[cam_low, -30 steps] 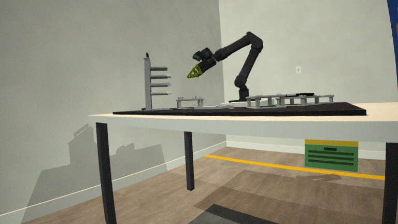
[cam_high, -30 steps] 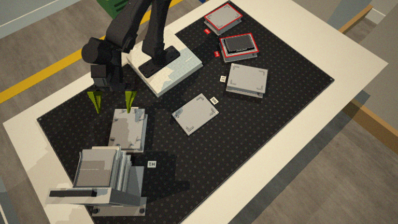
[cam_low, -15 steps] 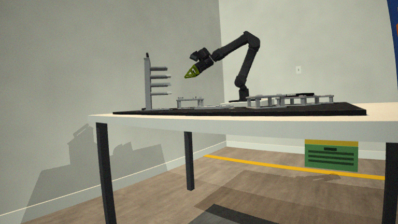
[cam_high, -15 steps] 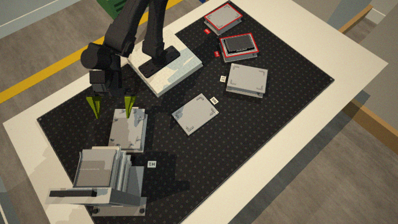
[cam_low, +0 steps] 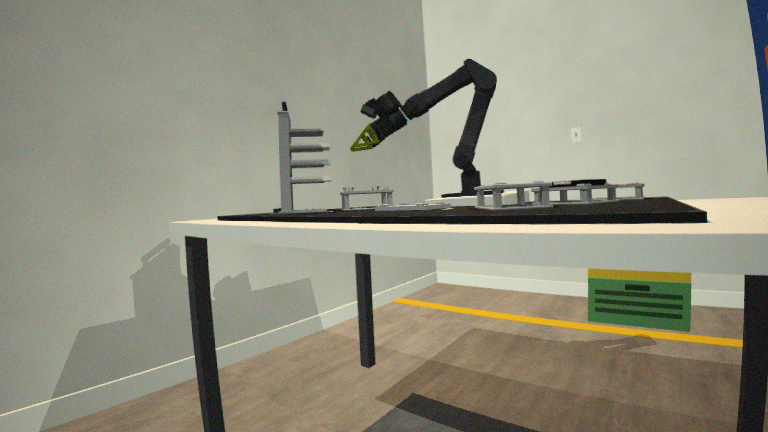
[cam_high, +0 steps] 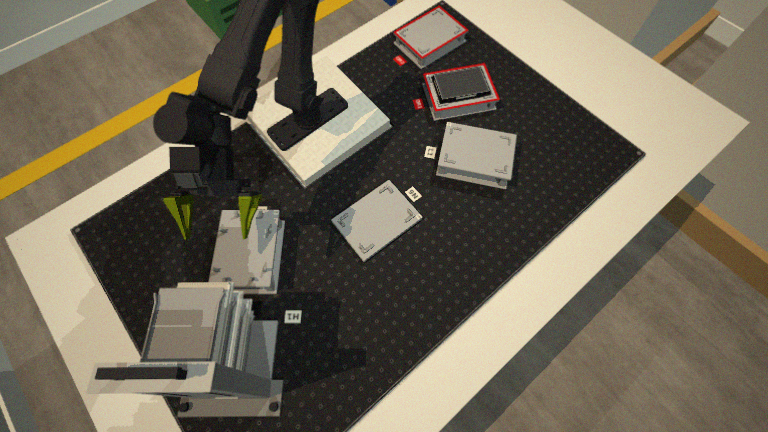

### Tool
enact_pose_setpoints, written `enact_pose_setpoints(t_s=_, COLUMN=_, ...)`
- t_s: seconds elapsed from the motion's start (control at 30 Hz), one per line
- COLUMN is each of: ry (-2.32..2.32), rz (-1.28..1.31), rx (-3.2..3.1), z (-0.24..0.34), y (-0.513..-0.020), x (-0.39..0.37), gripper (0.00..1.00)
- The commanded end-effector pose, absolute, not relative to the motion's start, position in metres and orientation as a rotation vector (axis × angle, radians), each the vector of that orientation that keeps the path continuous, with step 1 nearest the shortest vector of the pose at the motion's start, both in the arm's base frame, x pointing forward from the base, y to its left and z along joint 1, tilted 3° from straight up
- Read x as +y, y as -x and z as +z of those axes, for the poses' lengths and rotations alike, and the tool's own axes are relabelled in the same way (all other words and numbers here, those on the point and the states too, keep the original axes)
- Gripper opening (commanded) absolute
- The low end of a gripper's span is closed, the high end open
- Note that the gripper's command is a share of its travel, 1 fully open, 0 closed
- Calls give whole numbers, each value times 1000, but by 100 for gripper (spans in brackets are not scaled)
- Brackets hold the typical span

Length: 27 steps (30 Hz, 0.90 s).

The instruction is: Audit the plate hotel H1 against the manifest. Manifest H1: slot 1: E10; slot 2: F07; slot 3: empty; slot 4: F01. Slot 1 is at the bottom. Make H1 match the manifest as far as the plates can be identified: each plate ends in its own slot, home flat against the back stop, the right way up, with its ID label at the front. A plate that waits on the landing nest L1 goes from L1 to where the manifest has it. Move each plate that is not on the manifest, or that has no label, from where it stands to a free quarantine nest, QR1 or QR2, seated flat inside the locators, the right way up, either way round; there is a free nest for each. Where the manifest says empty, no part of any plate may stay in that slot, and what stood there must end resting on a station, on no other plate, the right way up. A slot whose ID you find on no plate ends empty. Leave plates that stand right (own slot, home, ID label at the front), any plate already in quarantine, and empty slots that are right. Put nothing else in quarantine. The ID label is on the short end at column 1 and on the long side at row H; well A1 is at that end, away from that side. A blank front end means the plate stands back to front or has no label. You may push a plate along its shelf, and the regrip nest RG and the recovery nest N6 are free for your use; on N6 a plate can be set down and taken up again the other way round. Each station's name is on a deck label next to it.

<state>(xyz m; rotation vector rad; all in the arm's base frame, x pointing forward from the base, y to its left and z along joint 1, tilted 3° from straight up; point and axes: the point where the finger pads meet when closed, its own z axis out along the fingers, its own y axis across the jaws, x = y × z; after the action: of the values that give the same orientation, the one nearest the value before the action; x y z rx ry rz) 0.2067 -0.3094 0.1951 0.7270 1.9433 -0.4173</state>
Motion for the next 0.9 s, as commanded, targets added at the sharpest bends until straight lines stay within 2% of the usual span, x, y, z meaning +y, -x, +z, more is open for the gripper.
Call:
enact_pose_setpoints(t_s=0.0, ry=-722, rz=-432, rx=1930, z=202, y=-209, x=-312, gripper=100)
enact_pose_setpoints(t_s=0.87, ry=-722, rz=-432, rx=1929, z=204, y=-232, x=-332, gripper=100)
